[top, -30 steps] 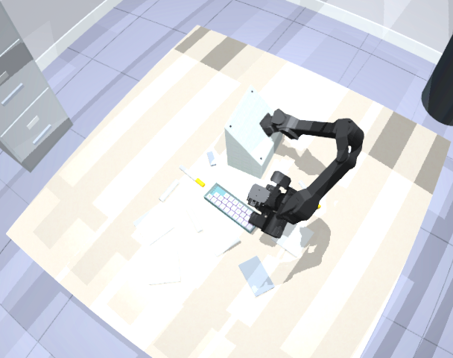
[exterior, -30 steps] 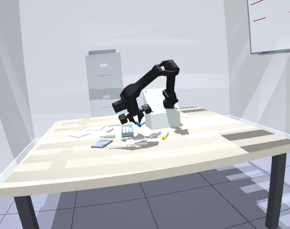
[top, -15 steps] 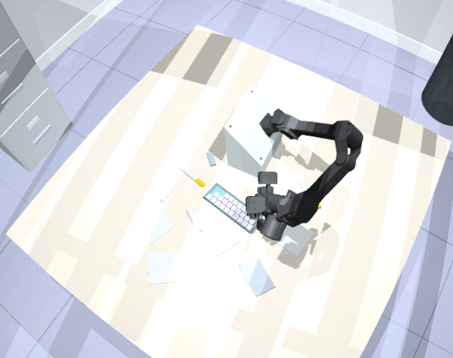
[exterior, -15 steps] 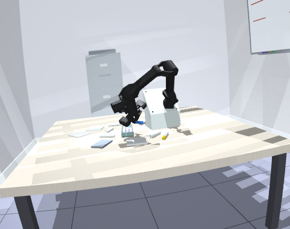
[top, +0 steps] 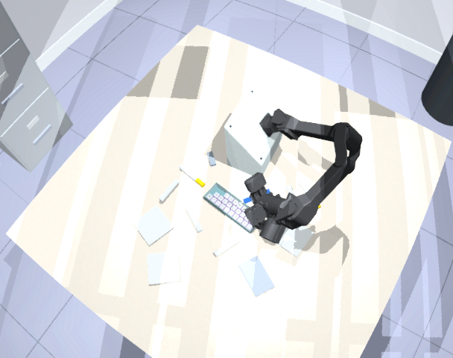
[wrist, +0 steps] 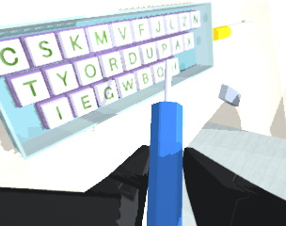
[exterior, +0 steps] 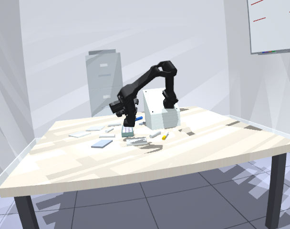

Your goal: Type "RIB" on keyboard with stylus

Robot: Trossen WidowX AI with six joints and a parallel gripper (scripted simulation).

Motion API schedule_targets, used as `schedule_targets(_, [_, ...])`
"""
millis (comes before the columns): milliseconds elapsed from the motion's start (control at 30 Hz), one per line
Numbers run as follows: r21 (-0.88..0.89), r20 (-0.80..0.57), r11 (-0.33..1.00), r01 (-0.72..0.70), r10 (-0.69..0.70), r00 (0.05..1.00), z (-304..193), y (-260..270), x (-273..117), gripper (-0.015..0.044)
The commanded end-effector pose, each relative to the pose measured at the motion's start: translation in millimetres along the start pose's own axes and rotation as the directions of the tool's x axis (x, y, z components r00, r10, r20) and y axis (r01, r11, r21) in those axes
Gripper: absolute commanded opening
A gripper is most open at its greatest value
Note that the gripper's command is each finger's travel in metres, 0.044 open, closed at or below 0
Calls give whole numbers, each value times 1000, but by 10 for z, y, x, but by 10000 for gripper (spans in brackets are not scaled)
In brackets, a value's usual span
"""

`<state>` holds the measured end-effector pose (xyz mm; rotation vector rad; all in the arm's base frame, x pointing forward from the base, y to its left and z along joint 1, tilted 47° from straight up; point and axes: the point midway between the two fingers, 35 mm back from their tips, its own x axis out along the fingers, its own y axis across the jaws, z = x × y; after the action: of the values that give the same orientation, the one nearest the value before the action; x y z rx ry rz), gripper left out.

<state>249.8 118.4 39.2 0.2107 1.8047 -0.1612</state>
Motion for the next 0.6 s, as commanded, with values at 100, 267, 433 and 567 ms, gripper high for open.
schedule_targets(100, [-232,19,972,42,-38,999,64,-36,-8,0])
schedule_targets(267, [-395,34,916,72,-63,997,108,-61,-20,0])
schedule_targets(433, [-546,49,831,101,-88,995,151,-86,-32,0])
schedule_targets(567, [-655,61,745,122,-109,992,186,-106,-43,0])
